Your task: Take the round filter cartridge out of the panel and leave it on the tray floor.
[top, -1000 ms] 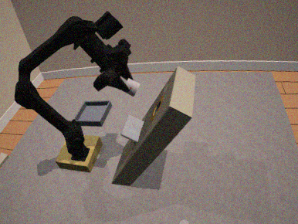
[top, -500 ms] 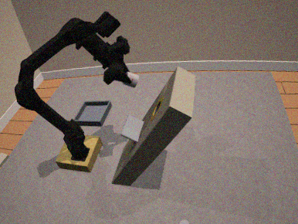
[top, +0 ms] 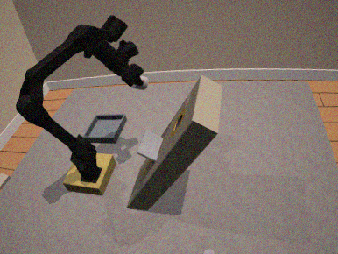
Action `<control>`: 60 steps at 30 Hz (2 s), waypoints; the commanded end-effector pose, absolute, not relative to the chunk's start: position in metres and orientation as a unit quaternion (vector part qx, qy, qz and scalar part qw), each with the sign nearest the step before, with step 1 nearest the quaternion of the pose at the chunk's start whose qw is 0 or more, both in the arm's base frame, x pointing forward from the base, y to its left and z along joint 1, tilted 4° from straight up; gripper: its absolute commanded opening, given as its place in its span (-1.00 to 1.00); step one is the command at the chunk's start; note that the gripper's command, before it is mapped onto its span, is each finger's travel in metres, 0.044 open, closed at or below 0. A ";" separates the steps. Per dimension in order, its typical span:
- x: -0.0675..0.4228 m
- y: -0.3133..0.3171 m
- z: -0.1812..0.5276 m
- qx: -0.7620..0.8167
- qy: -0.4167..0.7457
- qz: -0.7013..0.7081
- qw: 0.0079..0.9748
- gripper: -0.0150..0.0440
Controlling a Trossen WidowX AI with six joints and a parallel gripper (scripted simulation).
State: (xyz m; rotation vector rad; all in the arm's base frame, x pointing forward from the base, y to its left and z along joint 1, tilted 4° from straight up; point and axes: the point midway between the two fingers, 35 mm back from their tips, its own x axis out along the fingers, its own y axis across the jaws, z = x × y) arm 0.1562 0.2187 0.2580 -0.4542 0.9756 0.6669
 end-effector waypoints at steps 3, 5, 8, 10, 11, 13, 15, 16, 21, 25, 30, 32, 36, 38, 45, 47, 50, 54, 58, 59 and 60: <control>0.133 0.239 0.251 -0.249 0.437 0.378 0.777 -0.49; 0.123 0.246 0.248 -0.263 0.429 0.402 0.765 -0.49; 0.109 0.255 0.244 -0.282 0.417 0.436 0.746 -0.49; 0.106 0.257 0.243 -0.286 0.414 0.444 0.742 -0.49; 0.106 0.257 0.243 -0.286 0.414 0.444 0.742 -0.49; 0.105 0.257 0.242 -0.287 0.414 0.445 0.741 -0.49; 0.099 0.261 0.237 -0.292 0.410 0.455 0.735 -0.49; 0.095 0.264 0.232 -0.296 0.408 0.462 0.730 -0.49; 0.071 0.277 0.211 -0.315 0.395 0.498 0.705 -0.49; 0.052 0.283 0.194 -0.325 0.387 0.522 0.687 -0.49; 0.027 0.288 0.174 -0.336 0.377 0.551 0.664 -0.49; 0.017 0.288 0.165 -0.340 0.373 0.562 0.655 -0.49; -0.004 0.289 0.148 -0.357 0.360 0.588 0.630 -0.49; -0.014 0.288 0.140 -0.366 0.353 0.601 0.617 -0.49; -0.050 0.280 0.110 -0.393 0.328 0.643 0.569 -0.49; -0.060 0.277 0.101 -0.401 0.320 0.655 0.555 -0.49; -0.067 0.274 0.095 -0.406 0.314 0.663 0.545 -0.49; -0.067 0.275 0.088 -0.406 0.314 0.663 0.545 -0.49; -0.067 0.276 0.069 -0.406 0.314 0.663 0.545 -0.49; -0.067 0.276 0.064 -0.406 0.314 0.663 0.545 -0.49; -0.067 0.276 0.059 -0.406 0.314 0.663 0.545 -0.49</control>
